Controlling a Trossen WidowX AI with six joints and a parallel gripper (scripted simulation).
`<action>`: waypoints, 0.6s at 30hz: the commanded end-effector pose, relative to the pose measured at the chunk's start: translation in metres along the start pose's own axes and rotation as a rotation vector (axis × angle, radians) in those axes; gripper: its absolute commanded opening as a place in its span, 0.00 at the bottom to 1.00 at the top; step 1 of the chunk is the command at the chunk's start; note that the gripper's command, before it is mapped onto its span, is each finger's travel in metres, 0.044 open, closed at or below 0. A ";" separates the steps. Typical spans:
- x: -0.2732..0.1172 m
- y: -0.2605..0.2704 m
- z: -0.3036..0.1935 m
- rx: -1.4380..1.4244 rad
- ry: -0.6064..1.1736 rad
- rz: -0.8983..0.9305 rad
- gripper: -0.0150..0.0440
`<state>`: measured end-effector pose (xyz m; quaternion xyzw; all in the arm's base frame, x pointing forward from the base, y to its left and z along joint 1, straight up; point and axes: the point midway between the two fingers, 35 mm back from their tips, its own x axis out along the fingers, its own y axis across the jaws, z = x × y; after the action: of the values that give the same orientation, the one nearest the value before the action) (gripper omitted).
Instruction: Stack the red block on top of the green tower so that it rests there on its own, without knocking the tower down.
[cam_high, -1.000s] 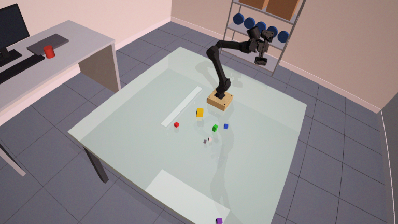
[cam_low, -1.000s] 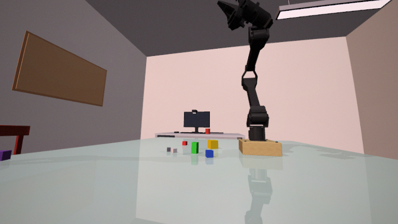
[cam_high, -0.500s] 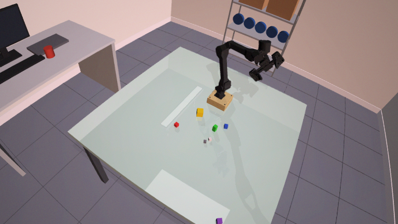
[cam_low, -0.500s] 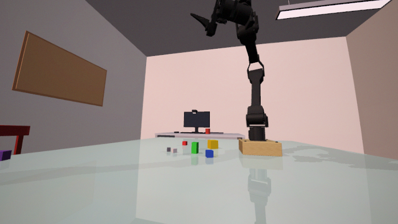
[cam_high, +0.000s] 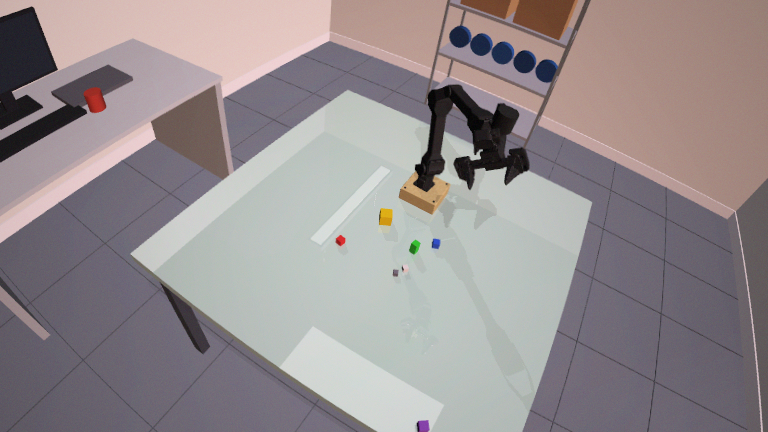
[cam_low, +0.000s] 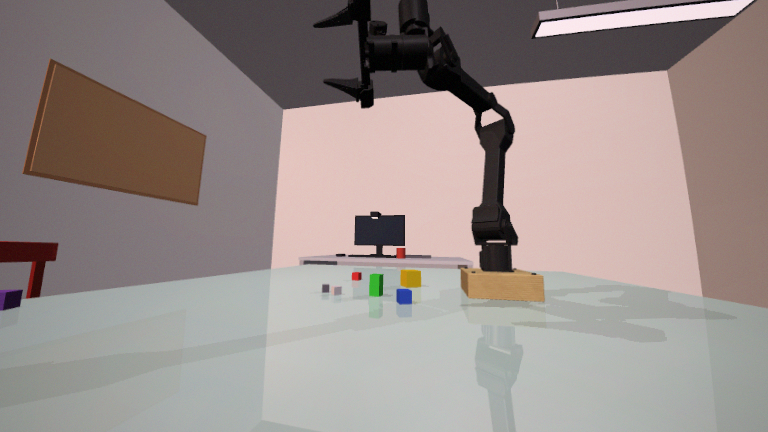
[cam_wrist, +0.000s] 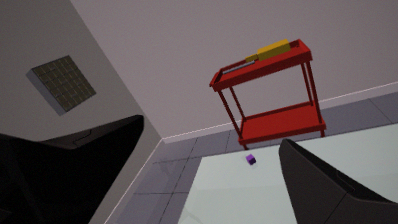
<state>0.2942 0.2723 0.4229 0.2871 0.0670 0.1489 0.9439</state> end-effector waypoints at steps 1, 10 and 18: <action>0.023 -0.029 -0.005 -0.076 0.028 -0.089 1.00; 0.067 -0.105 -0.017 -0.238 0.147 -0.282 1.00; 0.095 -0.197 -0.032 -0.382 0.355 -0.460 1.00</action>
<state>0.4127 0.1813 0.3022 0.0813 0.2286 0.0026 0.9701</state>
